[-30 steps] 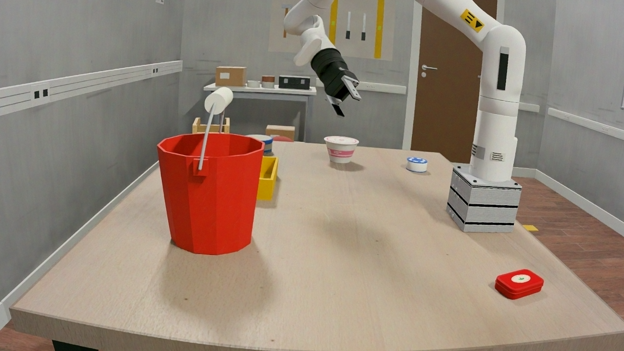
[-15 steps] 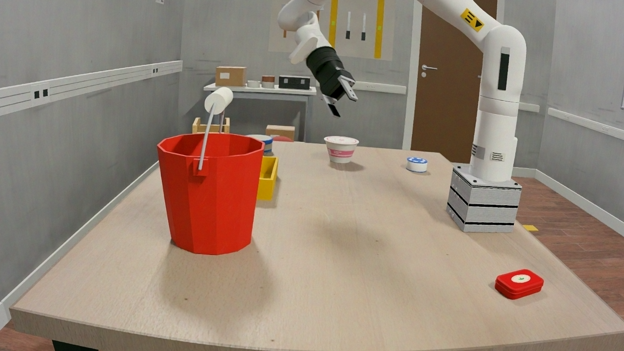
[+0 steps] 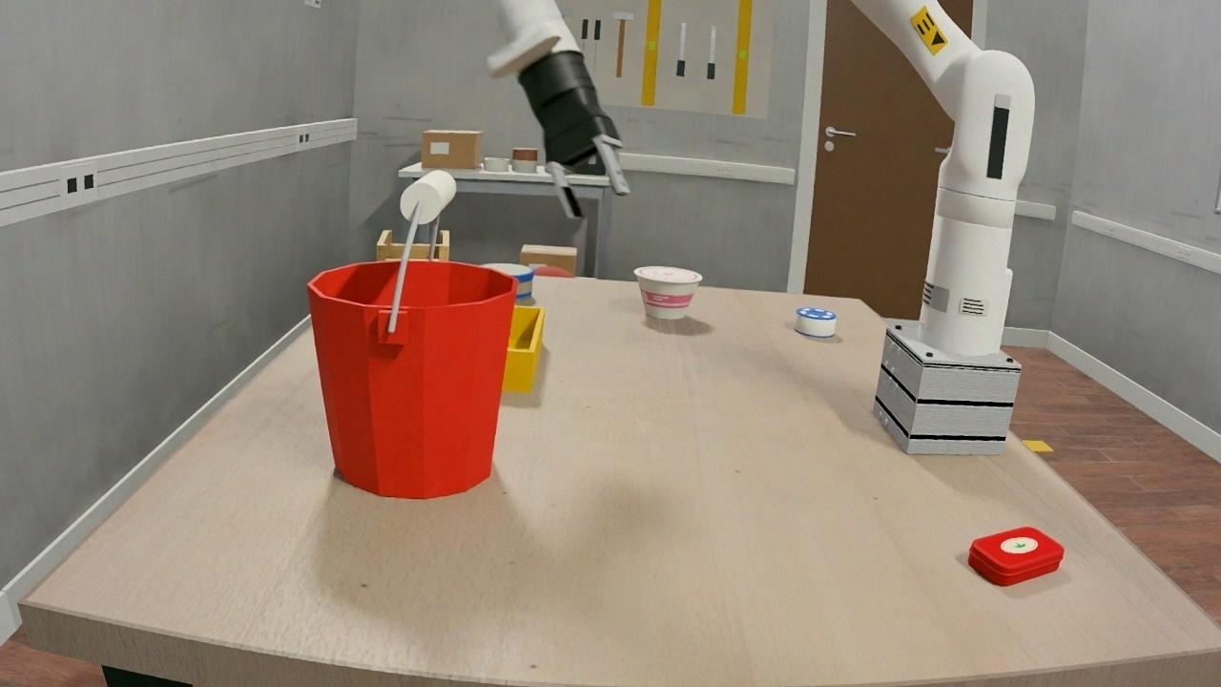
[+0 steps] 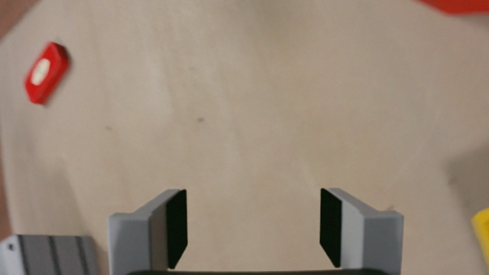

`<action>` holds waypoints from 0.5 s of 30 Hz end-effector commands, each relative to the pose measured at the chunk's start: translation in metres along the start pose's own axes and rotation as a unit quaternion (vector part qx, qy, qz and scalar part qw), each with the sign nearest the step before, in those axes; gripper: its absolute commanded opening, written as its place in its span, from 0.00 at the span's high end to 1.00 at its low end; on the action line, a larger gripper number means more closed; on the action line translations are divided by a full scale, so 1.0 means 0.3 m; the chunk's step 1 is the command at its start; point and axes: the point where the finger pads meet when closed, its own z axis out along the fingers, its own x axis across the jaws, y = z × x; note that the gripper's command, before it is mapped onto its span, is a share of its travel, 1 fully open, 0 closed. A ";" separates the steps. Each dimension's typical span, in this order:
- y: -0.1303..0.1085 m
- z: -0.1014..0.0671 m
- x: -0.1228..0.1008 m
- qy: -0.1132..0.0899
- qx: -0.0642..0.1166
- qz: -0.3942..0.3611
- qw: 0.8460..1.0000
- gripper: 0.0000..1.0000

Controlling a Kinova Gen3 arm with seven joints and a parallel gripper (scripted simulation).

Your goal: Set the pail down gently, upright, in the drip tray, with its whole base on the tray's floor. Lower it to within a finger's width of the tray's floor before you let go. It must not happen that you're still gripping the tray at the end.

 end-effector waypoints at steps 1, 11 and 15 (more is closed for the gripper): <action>-0.167 -0.056 0.058 0.065 -0.063 -0.052 0.995 0.00; -0.520 -0.158 0.072 0.172 -0.121 -0.147 0.966 0.00; -0.690 -0.202 0.046 0.218 -0.133 -0.189 0.948 0.00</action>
